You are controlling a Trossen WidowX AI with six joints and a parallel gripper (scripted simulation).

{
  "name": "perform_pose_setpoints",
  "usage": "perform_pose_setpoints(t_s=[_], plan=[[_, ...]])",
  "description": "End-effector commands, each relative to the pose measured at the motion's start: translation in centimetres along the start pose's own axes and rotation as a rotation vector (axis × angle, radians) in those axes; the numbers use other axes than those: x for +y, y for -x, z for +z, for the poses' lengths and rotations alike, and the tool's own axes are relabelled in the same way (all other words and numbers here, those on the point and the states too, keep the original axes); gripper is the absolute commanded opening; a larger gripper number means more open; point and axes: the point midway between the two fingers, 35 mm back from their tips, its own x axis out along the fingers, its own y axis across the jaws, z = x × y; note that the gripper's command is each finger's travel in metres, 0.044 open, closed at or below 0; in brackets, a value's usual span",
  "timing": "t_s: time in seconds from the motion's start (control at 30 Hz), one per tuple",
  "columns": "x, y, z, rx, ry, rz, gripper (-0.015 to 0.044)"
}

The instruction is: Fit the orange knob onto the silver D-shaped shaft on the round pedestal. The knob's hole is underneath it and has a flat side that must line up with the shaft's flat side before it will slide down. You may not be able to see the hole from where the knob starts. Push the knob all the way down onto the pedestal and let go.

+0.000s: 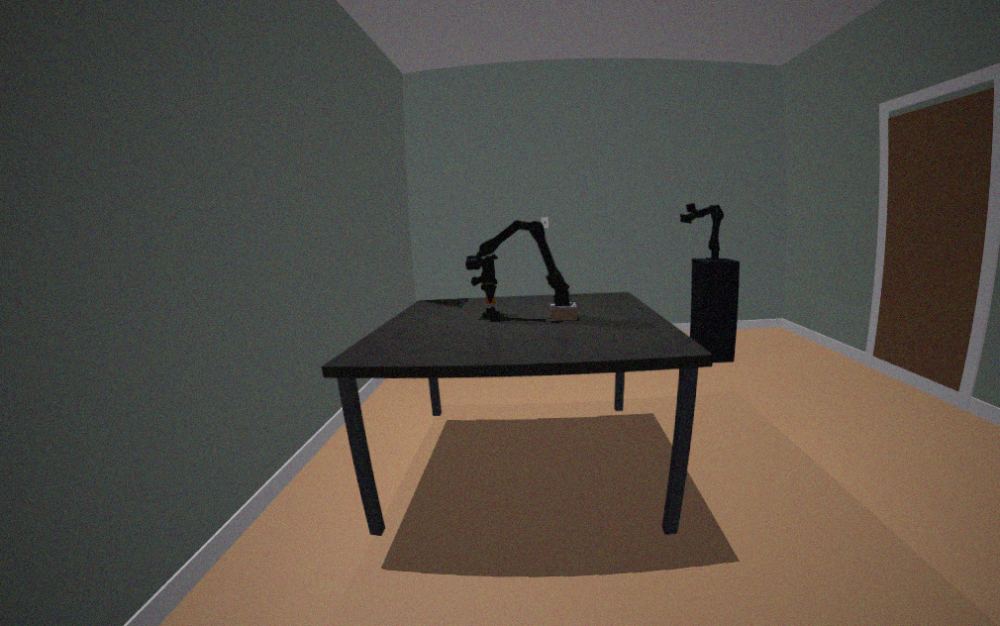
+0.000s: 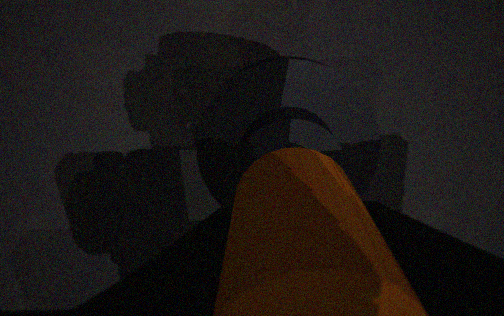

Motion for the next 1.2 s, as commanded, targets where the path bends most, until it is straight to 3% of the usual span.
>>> perform_pose_setpoints(t_s=[0.0, 0.87, 1.17], plan=[[-0.02, 0.37, 0.41, -0.01, 0.11, 0.001, 0.0], [-0.19, 0.24, 1.02, -0.011, 0.121, 0.001, 0.0], [-0.1, 0.41, 0.64, -0.01, 0.33, 0.0, 0.0]])
